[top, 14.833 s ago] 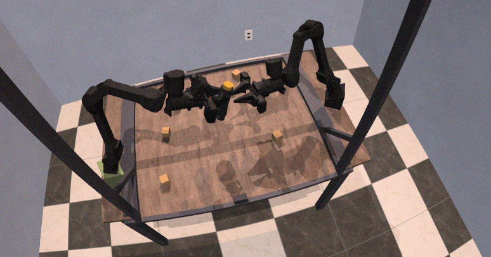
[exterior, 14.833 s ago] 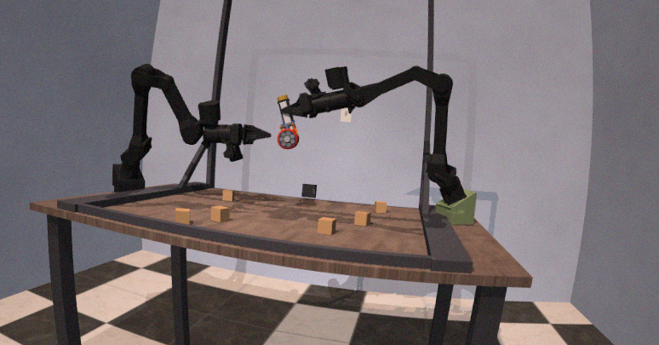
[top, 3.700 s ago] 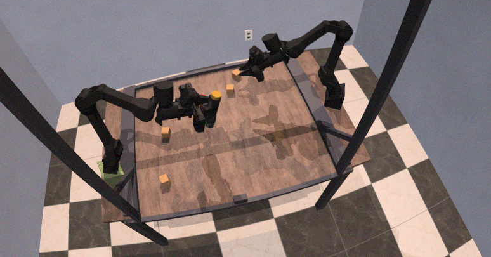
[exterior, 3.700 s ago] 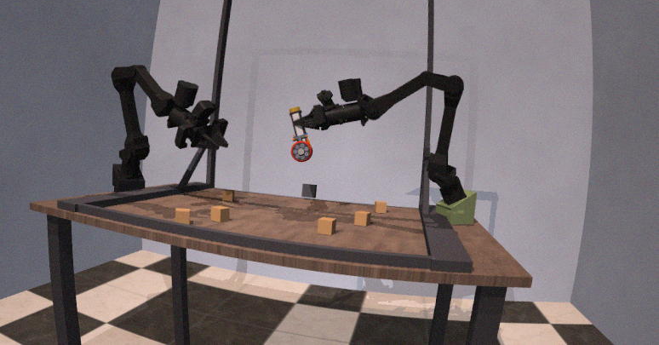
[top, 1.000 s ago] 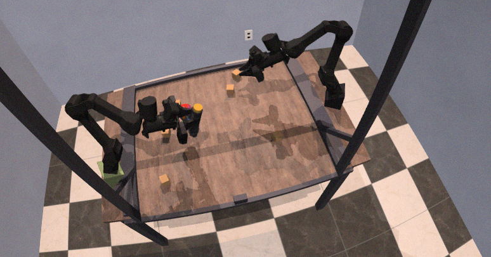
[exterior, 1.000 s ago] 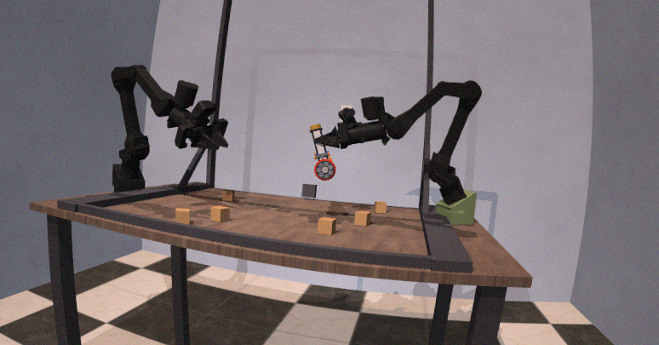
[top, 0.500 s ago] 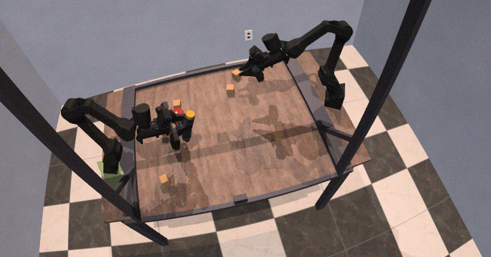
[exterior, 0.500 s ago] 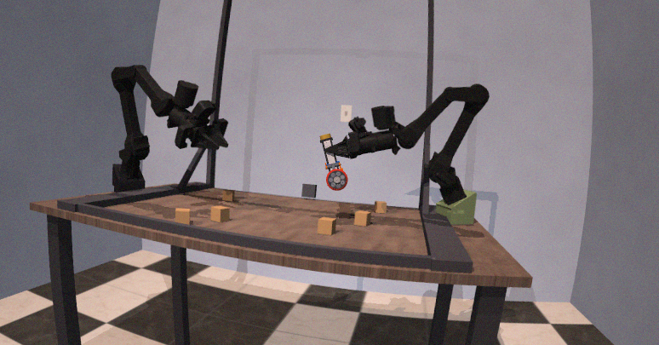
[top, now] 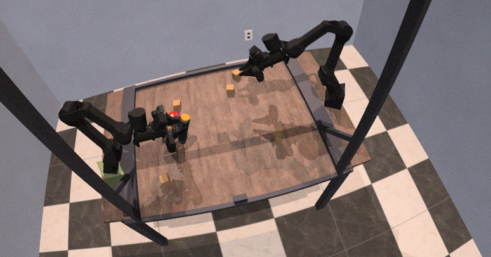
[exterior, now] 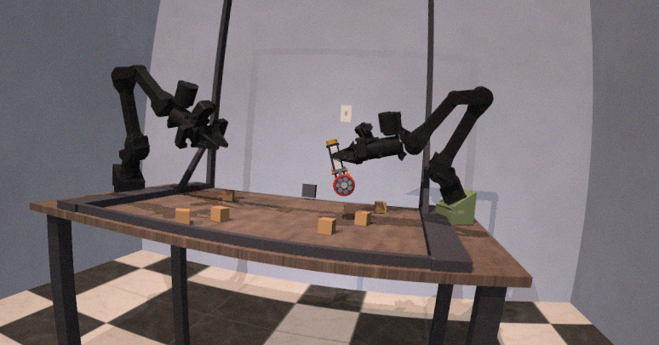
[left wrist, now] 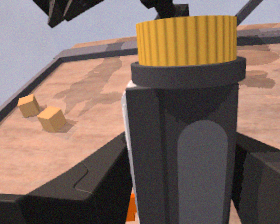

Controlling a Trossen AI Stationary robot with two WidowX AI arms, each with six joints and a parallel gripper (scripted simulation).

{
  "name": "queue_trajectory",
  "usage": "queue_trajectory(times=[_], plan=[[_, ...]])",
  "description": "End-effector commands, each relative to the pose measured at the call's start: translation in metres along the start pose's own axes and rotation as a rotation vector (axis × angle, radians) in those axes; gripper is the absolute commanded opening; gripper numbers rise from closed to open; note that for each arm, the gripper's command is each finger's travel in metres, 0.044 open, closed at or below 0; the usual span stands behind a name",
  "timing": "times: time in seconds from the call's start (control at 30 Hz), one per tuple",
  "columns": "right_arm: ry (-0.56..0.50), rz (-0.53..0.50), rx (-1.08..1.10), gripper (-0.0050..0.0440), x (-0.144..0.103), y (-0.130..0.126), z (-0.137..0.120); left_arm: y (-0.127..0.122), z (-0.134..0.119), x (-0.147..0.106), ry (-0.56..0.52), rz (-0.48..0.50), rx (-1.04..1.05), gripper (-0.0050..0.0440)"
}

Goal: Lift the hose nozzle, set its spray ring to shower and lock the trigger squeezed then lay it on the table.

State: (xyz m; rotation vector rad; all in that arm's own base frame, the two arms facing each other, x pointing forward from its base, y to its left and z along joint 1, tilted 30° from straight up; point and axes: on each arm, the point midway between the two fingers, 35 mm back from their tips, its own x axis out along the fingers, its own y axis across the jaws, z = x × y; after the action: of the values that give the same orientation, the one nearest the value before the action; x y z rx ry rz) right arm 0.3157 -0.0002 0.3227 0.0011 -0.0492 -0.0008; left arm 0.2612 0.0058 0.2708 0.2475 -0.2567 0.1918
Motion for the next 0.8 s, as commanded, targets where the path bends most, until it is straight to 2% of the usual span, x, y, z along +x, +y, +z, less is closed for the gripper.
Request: queue_trajectory(times=[0.0, 0.77], plan=[[-0.02, -0.005, 0.004, 0.0173, -0.002, -0.001, 0.007, 0.003, 0.01, 0.0, -0.031, 0.007, 0.0, 0.017], [-0.02, -0.005, 0.004, 0.0173, -0.002, -0.001, 0.007, -0.001, -0.012, 0.005, -0.023, 0.005, -0.005, 0.017]])
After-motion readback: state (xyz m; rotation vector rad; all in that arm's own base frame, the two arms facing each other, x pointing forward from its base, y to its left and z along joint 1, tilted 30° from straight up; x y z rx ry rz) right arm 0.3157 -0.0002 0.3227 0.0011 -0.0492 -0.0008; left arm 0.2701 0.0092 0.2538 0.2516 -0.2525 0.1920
